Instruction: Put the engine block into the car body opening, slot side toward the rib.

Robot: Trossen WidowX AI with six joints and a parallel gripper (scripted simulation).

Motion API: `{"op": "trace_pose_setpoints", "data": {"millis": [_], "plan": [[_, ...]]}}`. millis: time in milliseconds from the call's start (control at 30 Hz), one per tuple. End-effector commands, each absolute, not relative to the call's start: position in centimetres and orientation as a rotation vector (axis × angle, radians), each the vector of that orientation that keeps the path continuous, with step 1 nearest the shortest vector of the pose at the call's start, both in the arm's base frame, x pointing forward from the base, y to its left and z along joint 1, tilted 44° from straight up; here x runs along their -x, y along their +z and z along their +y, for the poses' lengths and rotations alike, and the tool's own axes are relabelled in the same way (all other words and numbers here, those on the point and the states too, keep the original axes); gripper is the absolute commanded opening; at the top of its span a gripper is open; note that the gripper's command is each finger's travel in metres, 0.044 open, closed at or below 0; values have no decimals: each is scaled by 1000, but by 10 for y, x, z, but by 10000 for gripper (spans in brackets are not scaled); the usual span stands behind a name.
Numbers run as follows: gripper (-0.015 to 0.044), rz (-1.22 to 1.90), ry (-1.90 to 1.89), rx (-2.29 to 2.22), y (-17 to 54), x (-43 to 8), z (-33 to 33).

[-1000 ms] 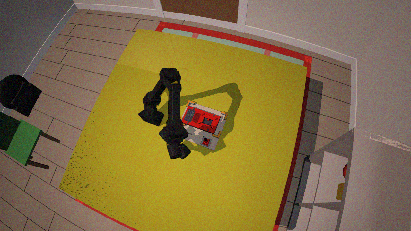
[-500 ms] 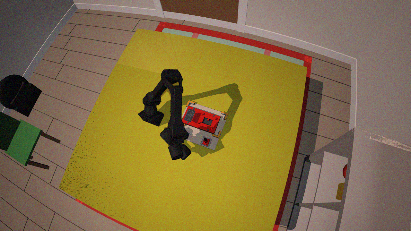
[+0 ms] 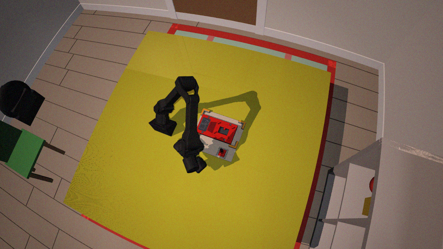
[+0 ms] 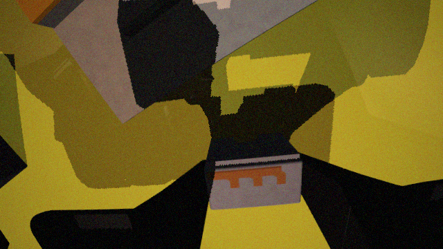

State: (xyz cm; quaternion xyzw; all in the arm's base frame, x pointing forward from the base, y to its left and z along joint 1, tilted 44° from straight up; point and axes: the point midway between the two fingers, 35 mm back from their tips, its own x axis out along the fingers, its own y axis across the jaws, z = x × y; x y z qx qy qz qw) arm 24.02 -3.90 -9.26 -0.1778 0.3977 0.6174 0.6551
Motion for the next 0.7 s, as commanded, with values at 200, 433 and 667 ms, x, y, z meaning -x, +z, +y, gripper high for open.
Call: {"op": "trace_pose_setpoints", "data": {"millis": [200,433,667], "plan": [[0,904,1407,387,-101,-236,-28],[105,907,1395,397,-98,-239,-35],[289,907,1395,397,-98,-239,-35]]}}
